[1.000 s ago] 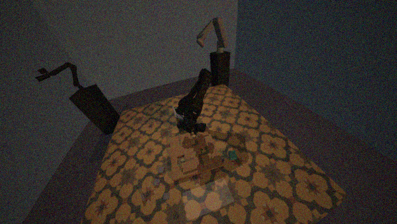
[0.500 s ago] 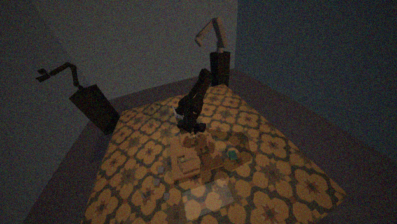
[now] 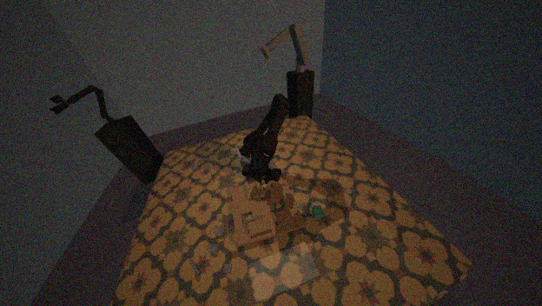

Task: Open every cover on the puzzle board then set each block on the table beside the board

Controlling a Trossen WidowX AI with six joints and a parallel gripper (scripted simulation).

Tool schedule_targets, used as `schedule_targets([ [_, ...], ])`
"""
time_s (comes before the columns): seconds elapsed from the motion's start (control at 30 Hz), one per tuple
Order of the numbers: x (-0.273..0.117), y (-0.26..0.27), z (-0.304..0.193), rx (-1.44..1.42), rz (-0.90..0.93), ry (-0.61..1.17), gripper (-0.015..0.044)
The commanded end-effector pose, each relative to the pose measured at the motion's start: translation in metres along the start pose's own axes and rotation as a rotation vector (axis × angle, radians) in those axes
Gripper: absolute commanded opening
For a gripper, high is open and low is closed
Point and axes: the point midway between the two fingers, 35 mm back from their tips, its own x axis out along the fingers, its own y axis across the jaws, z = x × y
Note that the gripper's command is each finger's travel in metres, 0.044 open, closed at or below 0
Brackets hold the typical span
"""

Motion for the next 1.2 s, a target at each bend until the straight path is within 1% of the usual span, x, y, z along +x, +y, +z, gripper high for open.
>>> schedule_targets([
  [0.0,0.005,0.001,0.002,0.006,-0.001,-0.007,0.0144],
  [1.17,0.031,0.001,0.003,0.006,-0.002,-0.008,0.0144],
])
